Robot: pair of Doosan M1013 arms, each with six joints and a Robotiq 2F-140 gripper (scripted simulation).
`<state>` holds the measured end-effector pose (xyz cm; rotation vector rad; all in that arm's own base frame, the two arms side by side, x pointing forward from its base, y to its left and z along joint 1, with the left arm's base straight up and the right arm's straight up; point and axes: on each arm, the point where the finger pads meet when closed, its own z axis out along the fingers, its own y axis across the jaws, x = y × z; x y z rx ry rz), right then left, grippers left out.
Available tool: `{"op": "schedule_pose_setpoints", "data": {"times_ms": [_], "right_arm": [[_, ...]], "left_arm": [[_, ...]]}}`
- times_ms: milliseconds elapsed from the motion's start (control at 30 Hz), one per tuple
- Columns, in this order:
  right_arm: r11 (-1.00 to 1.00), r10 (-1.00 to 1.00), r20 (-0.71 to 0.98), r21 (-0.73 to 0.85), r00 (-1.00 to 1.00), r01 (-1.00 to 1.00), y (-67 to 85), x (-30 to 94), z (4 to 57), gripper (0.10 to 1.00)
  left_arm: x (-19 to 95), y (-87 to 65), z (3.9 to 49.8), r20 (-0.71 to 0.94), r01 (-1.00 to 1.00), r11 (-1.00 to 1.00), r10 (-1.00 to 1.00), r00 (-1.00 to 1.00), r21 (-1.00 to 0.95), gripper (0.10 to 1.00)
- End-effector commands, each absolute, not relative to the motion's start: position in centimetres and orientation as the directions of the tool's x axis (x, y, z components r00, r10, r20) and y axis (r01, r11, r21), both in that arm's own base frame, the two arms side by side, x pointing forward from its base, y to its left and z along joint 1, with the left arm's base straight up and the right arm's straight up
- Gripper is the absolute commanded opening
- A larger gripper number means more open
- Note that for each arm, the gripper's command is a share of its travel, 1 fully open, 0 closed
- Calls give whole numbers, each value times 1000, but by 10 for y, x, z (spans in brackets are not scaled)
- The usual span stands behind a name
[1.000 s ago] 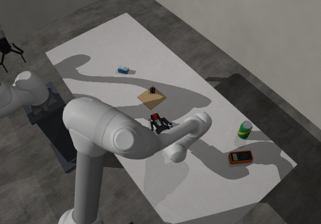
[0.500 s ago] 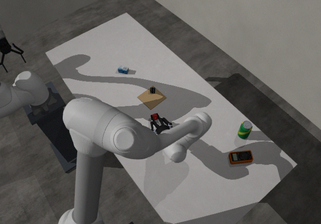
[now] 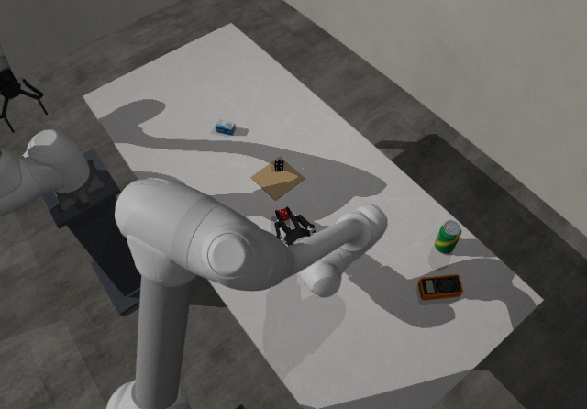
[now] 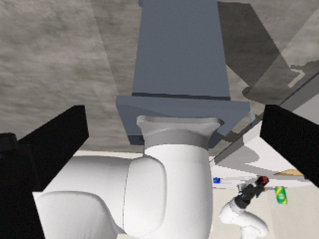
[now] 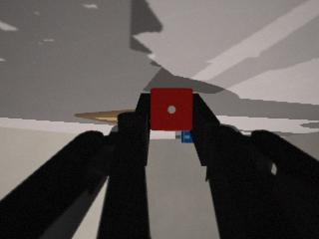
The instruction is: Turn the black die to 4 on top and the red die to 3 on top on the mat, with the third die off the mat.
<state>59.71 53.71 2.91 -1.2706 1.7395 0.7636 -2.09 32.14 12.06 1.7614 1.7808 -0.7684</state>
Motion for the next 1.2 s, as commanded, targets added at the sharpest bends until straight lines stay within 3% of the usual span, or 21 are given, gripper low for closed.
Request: {"op": "schedule_pose_setpoints", "data": {"times_ms": [0,200,1167], "right_arm": [[304,-447,-883,0,-142,-953,537,597,30,308],[304,-447,-883,0,-142,-953,537,597,30,351],[304,-447,-883,0,-142,-953,537,597,30,351]], "left_arm": [[-21,322,121,-706,999,-5,708,-23,-38,1000],[-21,322,121,-706,999,-5,708,-23,-38,1000],[-21,322,121,-706,999,-5,708,-23,-38,1000]]}}
